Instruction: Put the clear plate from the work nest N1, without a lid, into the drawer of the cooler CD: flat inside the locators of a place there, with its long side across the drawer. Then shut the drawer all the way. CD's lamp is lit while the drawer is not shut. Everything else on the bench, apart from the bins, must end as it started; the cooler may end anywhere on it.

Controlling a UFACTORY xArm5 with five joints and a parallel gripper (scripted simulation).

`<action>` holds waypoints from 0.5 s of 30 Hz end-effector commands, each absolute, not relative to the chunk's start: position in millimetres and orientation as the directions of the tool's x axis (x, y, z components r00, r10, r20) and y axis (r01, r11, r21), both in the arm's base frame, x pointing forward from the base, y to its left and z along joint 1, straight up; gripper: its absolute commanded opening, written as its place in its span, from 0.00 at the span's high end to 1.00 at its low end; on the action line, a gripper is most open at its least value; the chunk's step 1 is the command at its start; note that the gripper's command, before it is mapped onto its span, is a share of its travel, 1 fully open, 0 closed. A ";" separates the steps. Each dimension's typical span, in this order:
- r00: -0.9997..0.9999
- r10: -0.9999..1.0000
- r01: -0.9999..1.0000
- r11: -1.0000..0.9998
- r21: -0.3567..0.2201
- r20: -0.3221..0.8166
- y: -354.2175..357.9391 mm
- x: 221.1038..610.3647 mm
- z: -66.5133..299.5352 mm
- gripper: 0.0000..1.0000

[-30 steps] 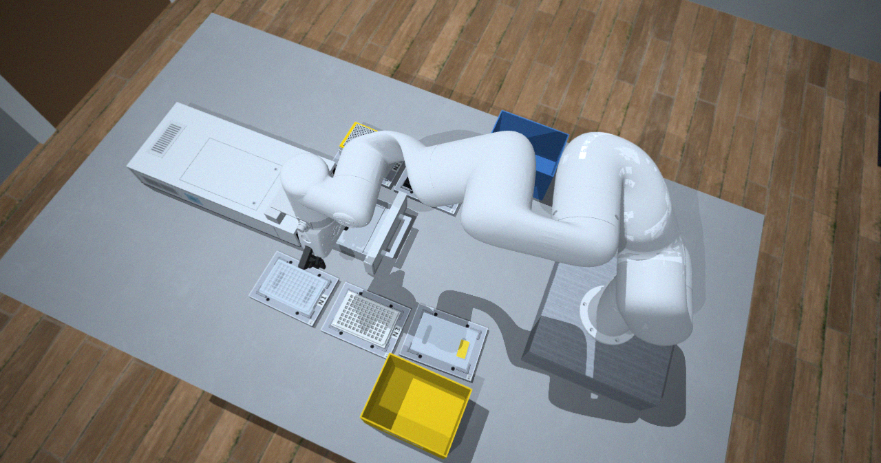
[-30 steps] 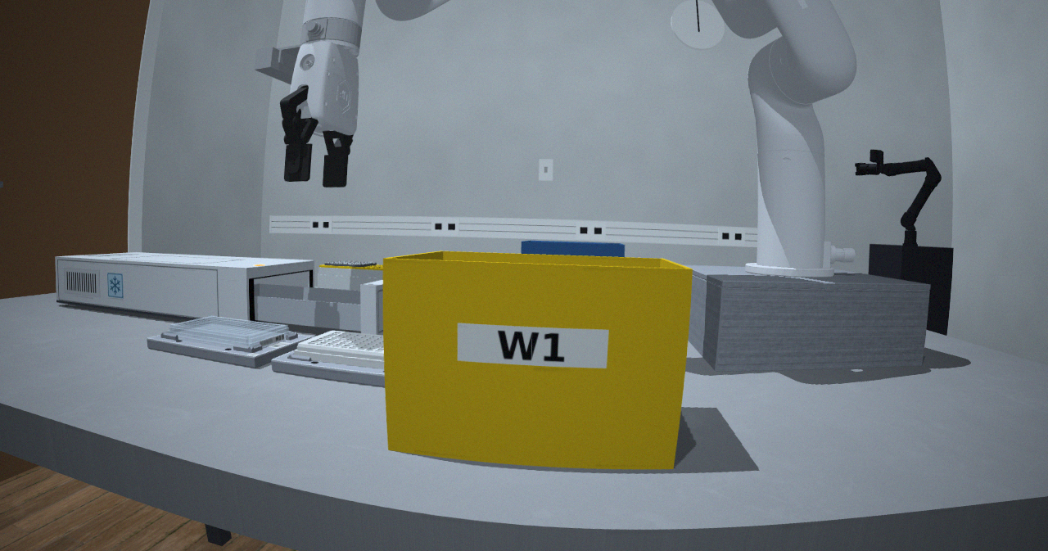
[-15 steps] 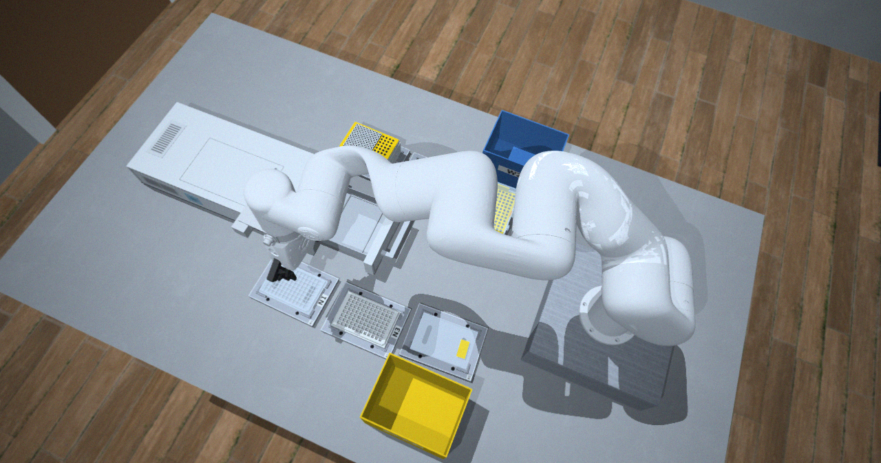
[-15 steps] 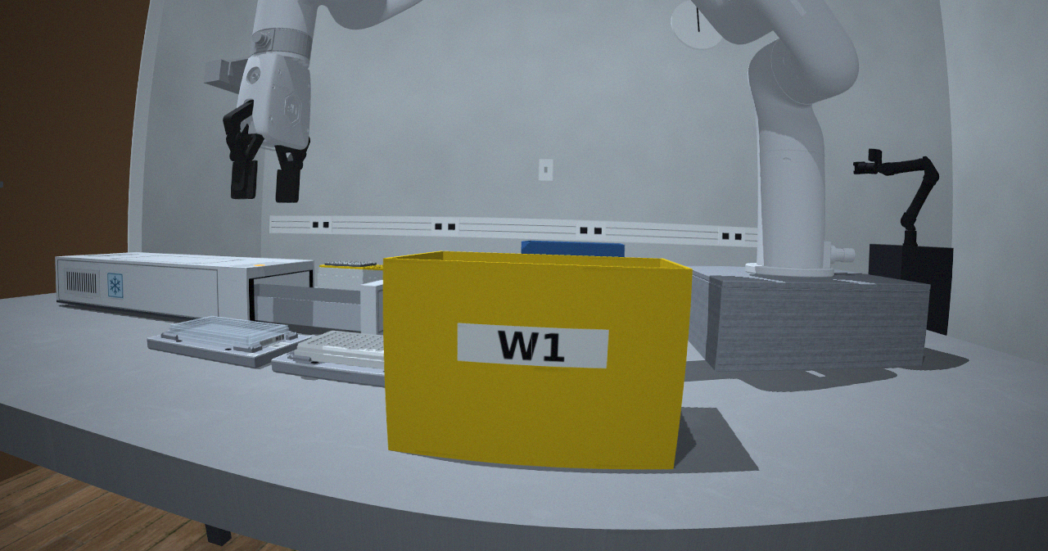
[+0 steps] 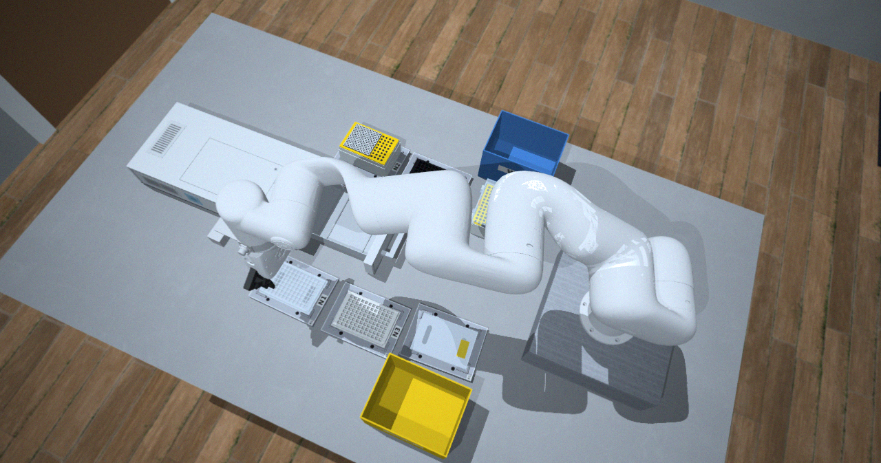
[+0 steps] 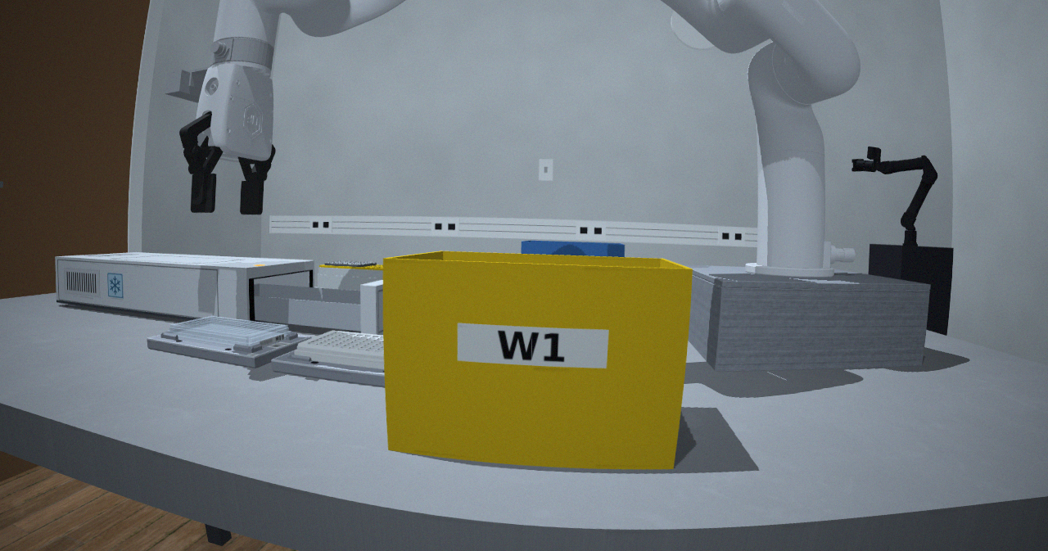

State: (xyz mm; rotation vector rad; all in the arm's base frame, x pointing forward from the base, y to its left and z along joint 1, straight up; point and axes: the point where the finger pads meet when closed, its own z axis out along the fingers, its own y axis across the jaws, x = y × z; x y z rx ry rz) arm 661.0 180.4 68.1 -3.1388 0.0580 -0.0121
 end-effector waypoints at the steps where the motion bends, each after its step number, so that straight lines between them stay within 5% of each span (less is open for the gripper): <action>1: 0.999 -0.037 -0.037 -0.999 -0.003 0.010 181.3 663.1 71.1 0.00; 15: 0.999 -0.037 -0.037 -0.999 -0.003 0.010 181.3 663.2 61.1 0.00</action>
